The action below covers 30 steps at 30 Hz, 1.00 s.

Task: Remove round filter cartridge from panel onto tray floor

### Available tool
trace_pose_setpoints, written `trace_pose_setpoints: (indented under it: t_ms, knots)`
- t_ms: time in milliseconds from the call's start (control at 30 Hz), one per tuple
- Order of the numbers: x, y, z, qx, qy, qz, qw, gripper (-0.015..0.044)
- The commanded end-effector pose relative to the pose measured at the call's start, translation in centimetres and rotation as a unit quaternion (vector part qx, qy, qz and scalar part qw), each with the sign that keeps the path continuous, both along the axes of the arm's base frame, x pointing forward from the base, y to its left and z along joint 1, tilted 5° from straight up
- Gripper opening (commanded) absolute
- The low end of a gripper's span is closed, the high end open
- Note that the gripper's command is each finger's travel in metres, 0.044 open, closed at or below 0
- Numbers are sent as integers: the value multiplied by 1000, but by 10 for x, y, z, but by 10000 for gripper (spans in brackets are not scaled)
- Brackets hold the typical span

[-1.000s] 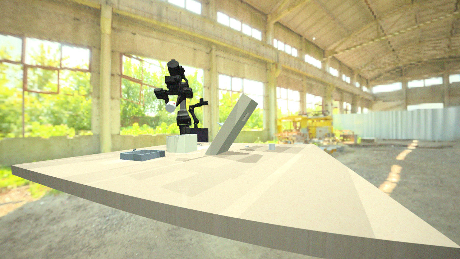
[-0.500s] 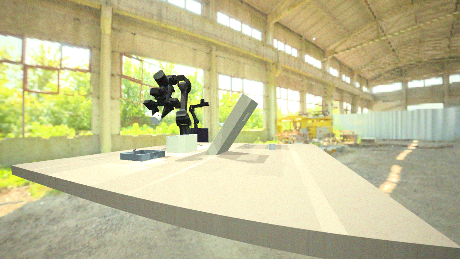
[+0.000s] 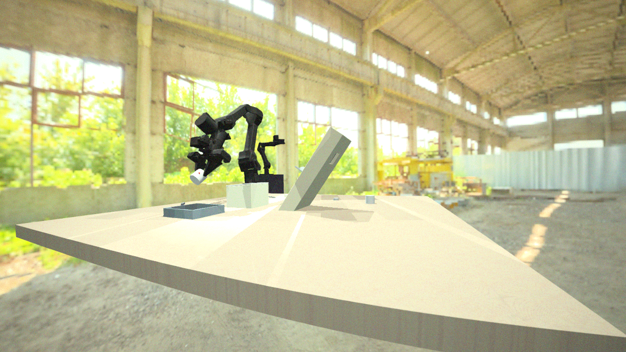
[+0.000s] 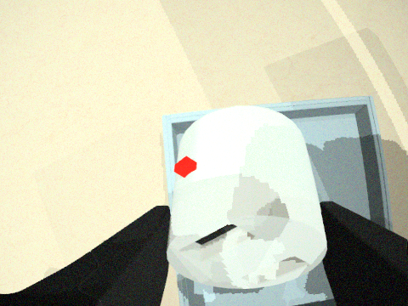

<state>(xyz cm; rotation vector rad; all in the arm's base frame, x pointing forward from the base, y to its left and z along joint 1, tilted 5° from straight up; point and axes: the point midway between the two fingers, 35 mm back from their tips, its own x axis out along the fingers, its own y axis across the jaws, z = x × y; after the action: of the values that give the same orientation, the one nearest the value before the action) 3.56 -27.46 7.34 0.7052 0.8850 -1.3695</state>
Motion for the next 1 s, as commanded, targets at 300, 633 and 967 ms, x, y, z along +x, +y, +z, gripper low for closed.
trace_pose_setpoints:
  t_ms: [300, 633, 967]
  knots:
    - [-36, 3, -29, -6, 4, -59, 998, 0]
    - [-39, -1, -66, -6, 4, -59, 998, 0]
    - [-42, 3, -98, -6, 4, -59, 998, 0]
